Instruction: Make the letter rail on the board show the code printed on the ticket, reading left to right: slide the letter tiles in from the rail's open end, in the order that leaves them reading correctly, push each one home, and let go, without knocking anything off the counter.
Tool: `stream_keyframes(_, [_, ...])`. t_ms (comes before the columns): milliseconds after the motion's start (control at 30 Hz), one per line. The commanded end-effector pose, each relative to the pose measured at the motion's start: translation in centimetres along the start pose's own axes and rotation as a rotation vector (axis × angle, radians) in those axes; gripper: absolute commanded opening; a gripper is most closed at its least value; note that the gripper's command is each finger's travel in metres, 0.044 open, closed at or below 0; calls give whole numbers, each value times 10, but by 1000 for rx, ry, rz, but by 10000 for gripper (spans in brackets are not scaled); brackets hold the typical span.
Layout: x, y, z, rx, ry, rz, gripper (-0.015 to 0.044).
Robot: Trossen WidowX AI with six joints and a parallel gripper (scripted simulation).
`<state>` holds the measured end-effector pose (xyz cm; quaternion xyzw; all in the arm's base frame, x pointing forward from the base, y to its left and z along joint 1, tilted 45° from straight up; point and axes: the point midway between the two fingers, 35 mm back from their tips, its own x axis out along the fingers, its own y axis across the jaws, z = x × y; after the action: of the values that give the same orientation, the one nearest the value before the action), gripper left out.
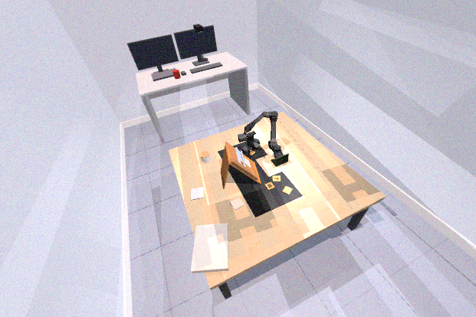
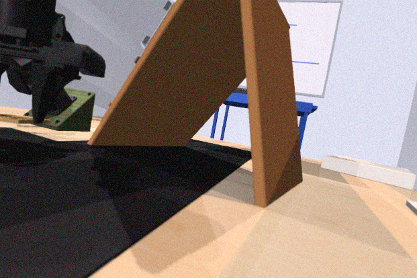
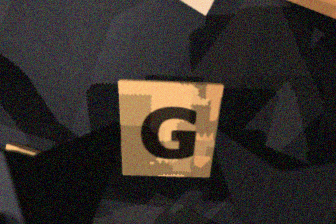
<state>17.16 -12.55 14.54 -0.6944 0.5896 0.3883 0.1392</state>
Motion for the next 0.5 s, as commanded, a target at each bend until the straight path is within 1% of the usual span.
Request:
stream_keyframes(0, [-3,-5,-2,84,25,-33,0])
stream_keyframes(467, [-21,-30,-14,497,91,-215,0])
